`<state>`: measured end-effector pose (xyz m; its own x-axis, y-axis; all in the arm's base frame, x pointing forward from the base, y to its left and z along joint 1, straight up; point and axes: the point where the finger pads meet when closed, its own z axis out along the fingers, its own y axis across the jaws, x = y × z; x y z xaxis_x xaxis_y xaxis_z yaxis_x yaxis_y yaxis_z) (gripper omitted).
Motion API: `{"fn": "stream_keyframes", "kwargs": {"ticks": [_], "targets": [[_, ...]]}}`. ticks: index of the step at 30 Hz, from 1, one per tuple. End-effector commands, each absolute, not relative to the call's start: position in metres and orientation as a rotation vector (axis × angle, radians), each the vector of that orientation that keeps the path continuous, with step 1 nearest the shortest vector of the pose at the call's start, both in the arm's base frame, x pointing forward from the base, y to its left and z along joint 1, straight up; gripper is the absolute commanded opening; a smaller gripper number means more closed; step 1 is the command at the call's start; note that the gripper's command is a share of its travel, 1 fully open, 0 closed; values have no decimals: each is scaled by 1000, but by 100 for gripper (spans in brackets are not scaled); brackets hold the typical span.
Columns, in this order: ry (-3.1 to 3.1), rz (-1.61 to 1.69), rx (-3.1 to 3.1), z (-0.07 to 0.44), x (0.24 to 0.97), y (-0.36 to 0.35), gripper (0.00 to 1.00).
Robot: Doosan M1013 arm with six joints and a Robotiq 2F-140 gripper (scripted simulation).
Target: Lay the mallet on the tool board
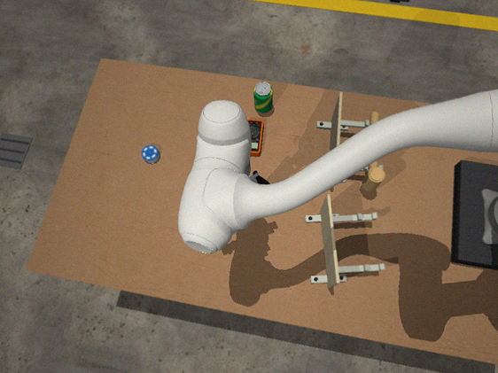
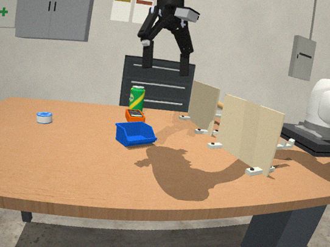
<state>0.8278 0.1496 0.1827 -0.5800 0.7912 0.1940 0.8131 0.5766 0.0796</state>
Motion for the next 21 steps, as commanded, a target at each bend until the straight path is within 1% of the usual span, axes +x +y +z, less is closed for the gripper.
{"fn": "stream_keyframes", "kwargs": {"ticks": [1,21], "targets": [[-2667,-243,-1365,184,828,150,100],[-2657,-239,-1383,185,827,148,100]]}}
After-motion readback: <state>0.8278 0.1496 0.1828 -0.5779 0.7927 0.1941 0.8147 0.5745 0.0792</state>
